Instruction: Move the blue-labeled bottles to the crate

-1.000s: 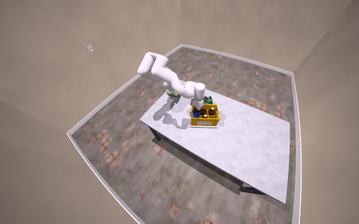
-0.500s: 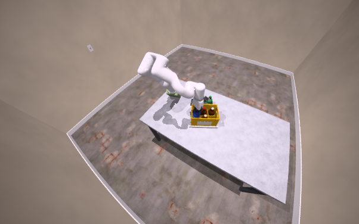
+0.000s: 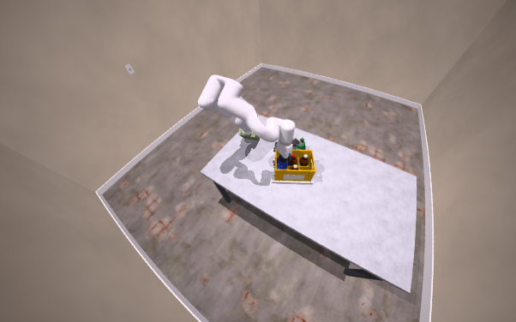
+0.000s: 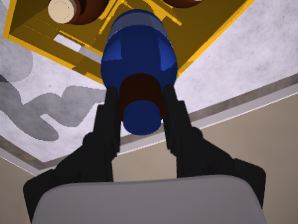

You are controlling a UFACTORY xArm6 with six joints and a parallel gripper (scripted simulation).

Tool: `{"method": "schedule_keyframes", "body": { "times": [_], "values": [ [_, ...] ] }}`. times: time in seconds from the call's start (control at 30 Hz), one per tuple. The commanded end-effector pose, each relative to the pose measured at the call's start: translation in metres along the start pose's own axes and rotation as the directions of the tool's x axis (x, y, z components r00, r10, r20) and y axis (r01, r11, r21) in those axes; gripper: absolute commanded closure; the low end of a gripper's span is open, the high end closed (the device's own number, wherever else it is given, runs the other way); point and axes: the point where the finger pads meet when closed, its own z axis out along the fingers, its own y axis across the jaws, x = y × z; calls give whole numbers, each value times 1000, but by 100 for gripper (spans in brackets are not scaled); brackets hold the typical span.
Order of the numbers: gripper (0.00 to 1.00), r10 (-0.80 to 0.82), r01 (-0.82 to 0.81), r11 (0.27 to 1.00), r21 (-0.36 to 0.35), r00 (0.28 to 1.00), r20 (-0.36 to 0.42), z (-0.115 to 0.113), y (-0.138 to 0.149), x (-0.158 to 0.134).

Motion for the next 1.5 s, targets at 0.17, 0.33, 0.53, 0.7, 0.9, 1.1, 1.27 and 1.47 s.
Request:
{"method": "schedule_keyframes", "body": {
  "times": [0.17, 0.33, 0.53, 0.7, 0.9, 1.1, 1.27, 1.47],
  "values": [
    [100, 1, -1, 1000, -3, 1000, -2, 7, 1, 0],
    [100, 1, -1, 1000, -3, 1000, -2, 10, 1, 0],
    [100, 1, -1, 1000, -3, 1000, -2, 18, 1, 0],
    [100, 1, -1, 1000, -3, 1000, -2, 23, 1, 0],
    [100, 1, -1, 1000, -3, 1000, -2, 28, 1, 0],
    [100, 1, -1, 1000, -3, 1000, -2, 33, 1, 0],
    [100, 1, -1, 1000, -3, 1000, -2, 35, 1, 0],
    [100, 1, -1, 1000, -3, 1000, -2, 36, 1, 0]
  ]
}}
